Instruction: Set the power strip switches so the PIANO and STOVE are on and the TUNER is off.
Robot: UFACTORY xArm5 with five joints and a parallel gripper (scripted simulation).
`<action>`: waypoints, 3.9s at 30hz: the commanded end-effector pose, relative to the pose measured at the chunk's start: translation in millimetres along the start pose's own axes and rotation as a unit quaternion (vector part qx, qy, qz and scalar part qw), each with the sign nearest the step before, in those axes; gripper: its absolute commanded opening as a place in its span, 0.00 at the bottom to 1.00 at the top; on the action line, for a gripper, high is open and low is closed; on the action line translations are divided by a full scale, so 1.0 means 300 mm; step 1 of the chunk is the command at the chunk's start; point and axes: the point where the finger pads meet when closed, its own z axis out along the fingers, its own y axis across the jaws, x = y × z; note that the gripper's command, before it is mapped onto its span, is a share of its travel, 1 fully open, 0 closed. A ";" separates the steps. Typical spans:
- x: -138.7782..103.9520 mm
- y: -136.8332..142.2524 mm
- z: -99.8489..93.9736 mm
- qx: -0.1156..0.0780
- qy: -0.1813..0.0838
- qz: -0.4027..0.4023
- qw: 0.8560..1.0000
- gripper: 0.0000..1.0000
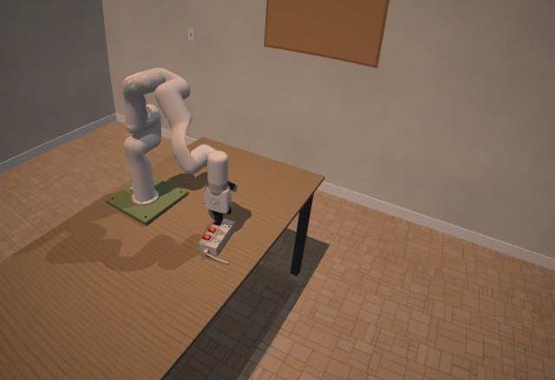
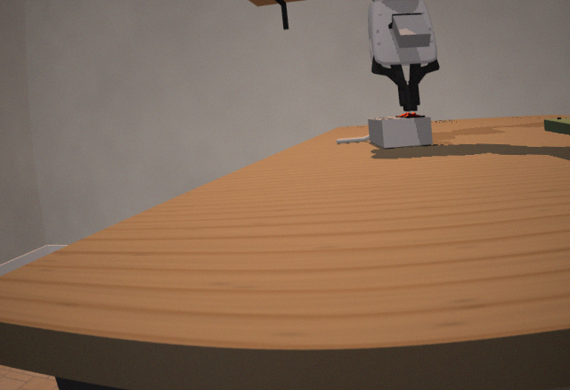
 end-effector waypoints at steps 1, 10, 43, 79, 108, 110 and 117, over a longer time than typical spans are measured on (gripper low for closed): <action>0.000 0.004 -0.004 -0.002 0.000 0.000 1.000 0.00; 0.000 0.004 -0.004 -0.002 0.000 0.000 1.000 0.00; 0.000 0.004 -0.004 -0.002 0.000 0.000 1.000 0.00; -0.001 0.004 0.022 -0.002 0.000 0.000 1.000 0.00; -0.002 0.003 -0.002 -0.002 0.000 0.000 1.000 0.00; -0.002 0.003 -0.010 -0.002 0.000 0.000 1.000 0.00; -0.003 0.003 -0.076 -0.002 0.000 0.000 1.000 0.00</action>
